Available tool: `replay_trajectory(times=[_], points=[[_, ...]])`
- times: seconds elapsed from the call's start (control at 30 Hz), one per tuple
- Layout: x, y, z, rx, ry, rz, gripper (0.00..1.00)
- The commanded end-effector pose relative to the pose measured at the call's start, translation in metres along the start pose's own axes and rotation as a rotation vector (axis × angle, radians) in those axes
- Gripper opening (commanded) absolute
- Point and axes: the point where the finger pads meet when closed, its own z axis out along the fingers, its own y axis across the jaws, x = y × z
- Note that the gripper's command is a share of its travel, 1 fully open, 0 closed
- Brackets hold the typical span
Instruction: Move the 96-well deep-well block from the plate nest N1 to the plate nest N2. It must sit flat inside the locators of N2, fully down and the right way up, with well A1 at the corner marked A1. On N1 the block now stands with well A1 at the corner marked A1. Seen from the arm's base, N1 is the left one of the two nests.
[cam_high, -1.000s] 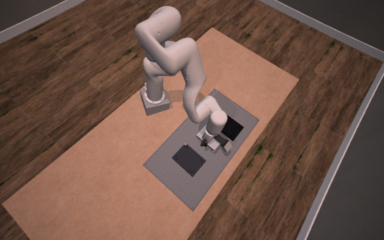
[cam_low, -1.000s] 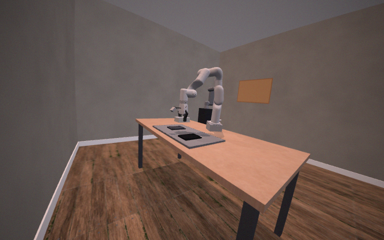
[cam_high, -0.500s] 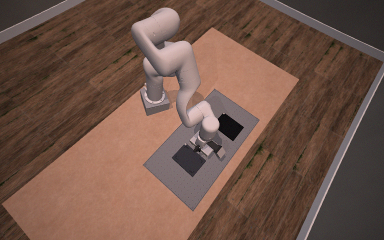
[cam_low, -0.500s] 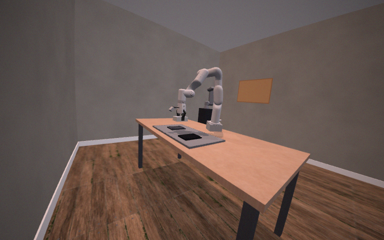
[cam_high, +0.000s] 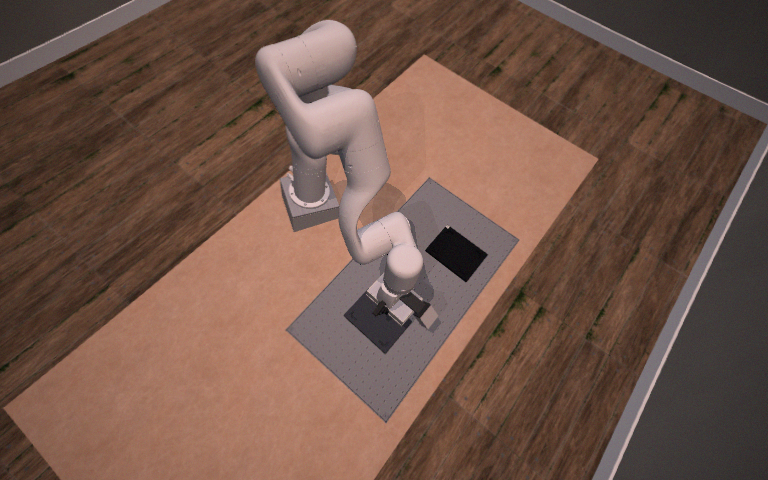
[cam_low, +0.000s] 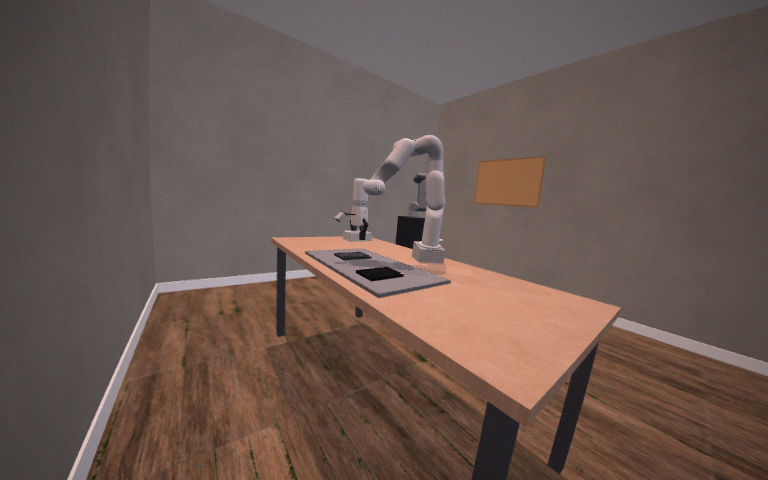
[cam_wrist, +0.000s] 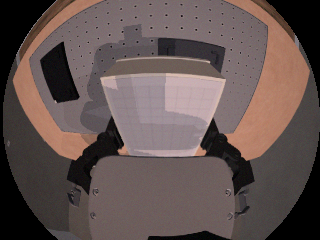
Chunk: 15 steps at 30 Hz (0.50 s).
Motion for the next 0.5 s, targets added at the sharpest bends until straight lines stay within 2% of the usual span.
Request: replay_trajectory(times=[0.0,0.47], points=[[0.001,0.009,-0.001,-0.001,0.004,0.000,0.00],[-0.006,0.053,-0.001,-0.001,0.004,0.000,0.00]])
